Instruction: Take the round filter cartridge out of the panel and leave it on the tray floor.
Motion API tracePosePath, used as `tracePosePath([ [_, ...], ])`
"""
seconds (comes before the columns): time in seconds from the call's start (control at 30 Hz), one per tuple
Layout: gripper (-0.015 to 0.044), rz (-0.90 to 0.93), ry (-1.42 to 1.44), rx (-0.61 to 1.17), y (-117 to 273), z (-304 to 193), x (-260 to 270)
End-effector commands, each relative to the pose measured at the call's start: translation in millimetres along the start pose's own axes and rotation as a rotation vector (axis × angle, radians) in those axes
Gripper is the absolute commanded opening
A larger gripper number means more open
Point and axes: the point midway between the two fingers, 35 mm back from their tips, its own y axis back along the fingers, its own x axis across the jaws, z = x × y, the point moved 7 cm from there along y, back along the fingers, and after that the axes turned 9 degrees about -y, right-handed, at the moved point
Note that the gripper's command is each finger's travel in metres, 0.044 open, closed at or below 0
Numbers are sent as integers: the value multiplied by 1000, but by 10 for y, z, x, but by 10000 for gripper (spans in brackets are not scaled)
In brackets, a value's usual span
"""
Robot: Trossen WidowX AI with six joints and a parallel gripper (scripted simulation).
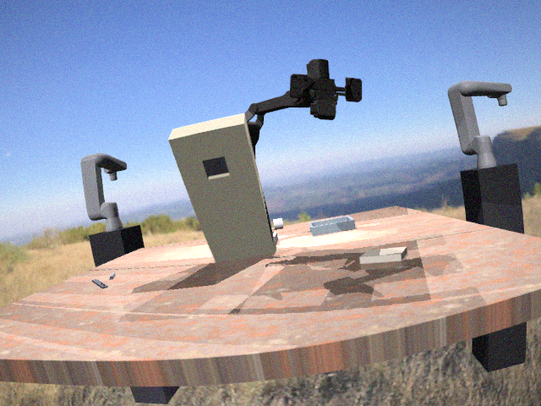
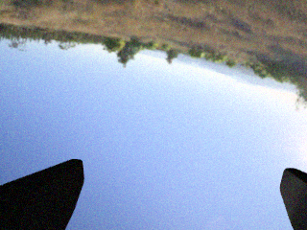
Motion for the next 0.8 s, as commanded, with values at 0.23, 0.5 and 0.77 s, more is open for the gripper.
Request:
tracePosePath([
  [0.23,190,-45,546,-76,-25,-74,817],
  [0.5,100,-89,978,-138,69,-81,1579],
  [0.77,100,-159,1371,-213,328,-4,2162],
])
